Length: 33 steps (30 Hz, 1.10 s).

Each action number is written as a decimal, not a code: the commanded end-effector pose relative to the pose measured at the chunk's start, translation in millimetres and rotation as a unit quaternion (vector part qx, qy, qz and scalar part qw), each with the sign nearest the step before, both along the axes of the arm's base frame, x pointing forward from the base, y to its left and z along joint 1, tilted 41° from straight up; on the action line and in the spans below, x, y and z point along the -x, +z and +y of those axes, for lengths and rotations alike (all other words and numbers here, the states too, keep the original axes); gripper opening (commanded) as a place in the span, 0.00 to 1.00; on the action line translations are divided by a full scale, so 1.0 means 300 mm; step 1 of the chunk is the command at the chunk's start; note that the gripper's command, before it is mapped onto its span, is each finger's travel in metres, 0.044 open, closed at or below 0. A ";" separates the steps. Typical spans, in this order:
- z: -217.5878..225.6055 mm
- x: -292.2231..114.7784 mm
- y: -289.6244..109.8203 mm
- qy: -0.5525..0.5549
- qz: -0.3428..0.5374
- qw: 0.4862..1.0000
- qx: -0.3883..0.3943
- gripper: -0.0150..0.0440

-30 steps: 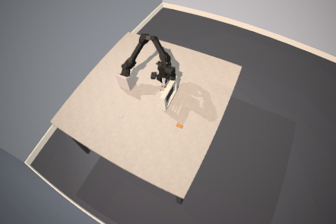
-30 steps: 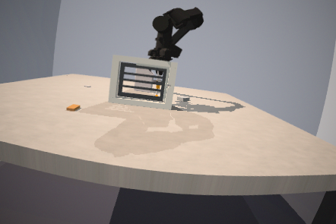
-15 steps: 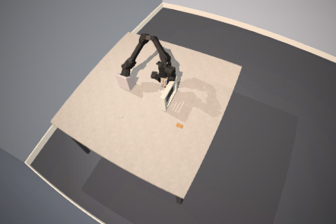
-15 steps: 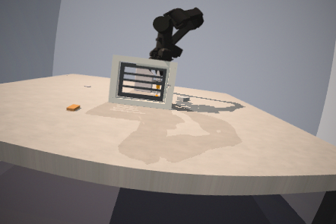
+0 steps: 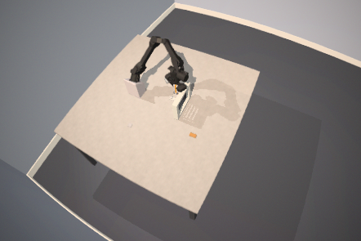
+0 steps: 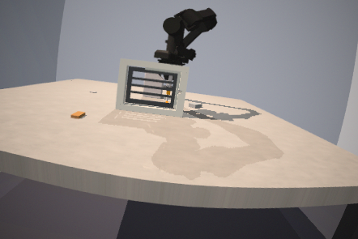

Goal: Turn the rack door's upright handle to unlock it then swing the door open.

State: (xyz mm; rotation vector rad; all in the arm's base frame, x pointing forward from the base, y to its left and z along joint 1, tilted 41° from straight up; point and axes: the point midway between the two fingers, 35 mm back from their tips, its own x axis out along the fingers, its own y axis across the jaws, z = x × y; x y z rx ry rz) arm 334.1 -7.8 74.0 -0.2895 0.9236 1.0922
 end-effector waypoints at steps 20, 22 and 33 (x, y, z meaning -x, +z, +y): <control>0.000 0.000 -0.003 -0.411 0.342 0.841 -0.078 0.74; 0.000 0.000 -0.003 -0.442 0.368 0.813 -0.084 0.74; 0.000 0.000 -0.003 -0.593 0.493 0.627 -0.113 0.74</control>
